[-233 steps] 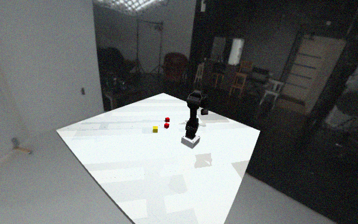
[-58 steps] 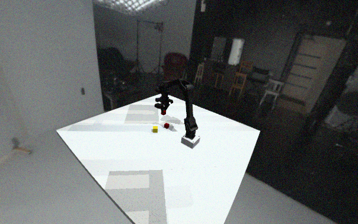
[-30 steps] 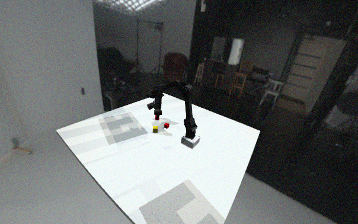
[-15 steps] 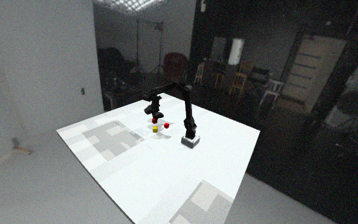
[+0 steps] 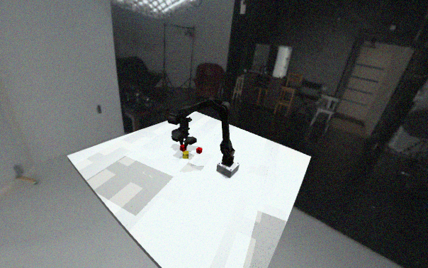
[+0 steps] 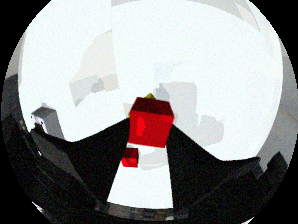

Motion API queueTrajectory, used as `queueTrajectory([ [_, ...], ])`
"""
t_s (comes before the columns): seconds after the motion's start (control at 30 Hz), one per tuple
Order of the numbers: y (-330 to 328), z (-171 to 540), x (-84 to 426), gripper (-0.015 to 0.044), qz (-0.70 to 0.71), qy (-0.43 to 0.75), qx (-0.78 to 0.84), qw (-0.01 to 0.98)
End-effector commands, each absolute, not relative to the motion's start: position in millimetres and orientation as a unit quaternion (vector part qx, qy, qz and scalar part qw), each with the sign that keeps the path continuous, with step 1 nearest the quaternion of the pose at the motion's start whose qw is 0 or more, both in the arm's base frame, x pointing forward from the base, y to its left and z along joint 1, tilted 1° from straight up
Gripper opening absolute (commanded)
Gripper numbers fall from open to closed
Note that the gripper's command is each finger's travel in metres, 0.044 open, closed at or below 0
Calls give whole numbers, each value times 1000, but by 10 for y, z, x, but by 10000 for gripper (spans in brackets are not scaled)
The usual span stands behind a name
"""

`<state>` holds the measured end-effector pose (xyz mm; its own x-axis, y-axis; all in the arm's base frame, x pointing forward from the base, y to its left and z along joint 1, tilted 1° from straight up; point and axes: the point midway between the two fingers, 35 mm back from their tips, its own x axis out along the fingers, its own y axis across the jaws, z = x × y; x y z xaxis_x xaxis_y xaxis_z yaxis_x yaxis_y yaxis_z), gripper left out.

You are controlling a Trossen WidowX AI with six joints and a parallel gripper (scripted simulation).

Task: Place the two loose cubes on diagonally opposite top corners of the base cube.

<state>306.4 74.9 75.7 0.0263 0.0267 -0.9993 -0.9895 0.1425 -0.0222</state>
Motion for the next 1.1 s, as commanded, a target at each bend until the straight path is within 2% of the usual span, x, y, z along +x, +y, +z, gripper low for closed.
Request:
queueTrajectory([
  [0.0,765,758,3037,105,470,515,-467,543],
  [1.07,760,501,3047,105,471,515,-468,543],
])
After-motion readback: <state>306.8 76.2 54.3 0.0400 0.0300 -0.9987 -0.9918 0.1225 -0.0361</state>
